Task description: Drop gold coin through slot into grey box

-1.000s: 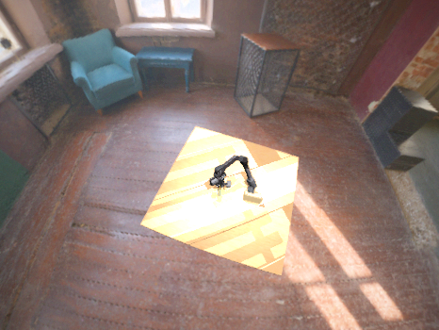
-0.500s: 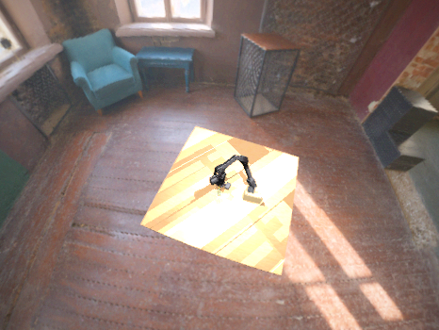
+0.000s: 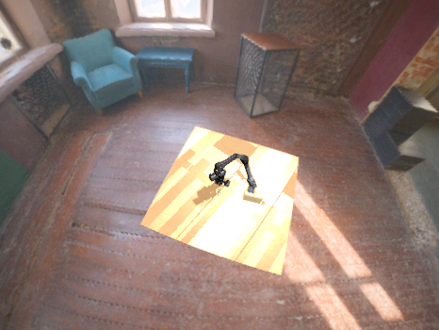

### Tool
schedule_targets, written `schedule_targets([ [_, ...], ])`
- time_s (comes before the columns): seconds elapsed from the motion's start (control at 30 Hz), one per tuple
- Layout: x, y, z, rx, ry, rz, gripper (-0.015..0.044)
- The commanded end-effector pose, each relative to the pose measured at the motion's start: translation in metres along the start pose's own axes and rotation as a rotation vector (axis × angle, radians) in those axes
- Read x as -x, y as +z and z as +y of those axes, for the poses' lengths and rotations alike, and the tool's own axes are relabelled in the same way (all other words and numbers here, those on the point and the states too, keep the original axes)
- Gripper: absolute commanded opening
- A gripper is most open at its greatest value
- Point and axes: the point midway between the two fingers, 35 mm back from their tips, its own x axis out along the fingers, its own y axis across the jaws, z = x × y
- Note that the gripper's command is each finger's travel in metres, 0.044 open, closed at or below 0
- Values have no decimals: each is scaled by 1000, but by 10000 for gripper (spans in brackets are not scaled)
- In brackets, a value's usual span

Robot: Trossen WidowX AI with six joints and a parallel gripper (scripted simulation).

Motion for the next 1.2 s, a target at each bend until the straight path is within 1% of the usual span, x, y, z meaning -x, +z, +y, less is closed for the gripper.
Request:
schedule_targets([
  [0.0,1,10,6,6,5,-2,0],
  [1.0,1,81,36,8,7,-13,0],
  [1.17,0,78,35,3,3,-11,0],
])
